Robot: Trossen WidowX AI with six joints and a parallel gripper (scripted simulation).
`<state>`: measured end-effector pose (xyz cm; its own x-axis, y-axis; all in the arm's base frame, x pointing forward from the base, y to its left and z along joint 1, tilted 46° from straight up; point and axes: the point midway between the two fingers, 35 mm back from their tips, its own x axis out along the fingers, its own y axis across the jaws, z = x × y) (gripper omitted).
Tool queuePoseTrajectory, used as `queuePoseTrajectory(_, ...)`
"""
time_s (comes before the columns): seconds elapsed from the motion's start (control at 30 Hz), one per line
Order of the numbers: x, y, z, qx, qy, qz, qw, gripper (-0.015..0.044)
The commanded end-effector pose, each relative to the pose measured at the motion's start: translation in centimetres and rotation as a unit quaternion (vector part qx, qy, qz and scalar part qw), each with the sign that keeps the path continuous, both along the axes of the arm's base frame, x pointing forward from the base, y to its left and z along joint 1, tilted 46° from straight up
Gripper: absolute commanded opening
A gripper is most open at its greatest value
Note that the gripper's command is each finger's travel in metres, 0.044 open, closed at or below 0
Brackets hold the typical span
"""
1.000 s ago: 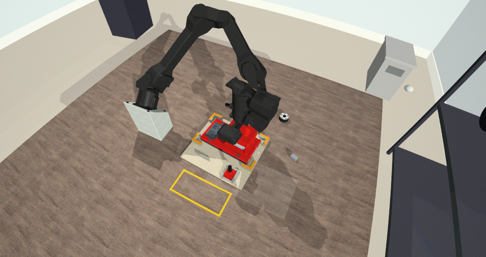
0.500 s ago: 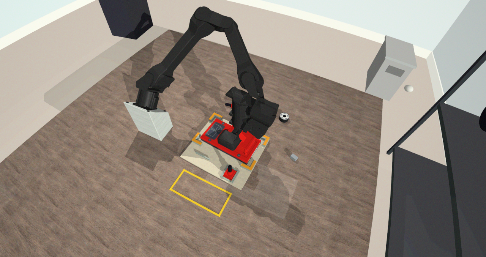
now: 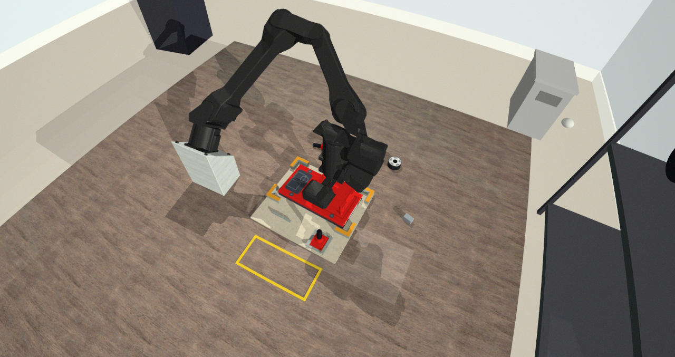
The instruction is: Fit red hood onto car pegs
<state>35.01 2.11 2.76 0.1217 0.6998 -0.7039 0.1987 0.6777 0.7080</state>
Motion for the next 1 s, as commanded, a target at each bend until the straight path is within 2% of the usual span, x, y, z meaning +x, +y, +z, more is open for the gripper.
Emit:
queuePoseTrajectory(0.0,0.08,-0.01,0.02,0.001,0.000,-0.002,1.000,0.0000)
queuePoseTrajectory(0.97,0.19,0.63,-0.62,0.002,0.000,-0.002,1.000,0.0000)
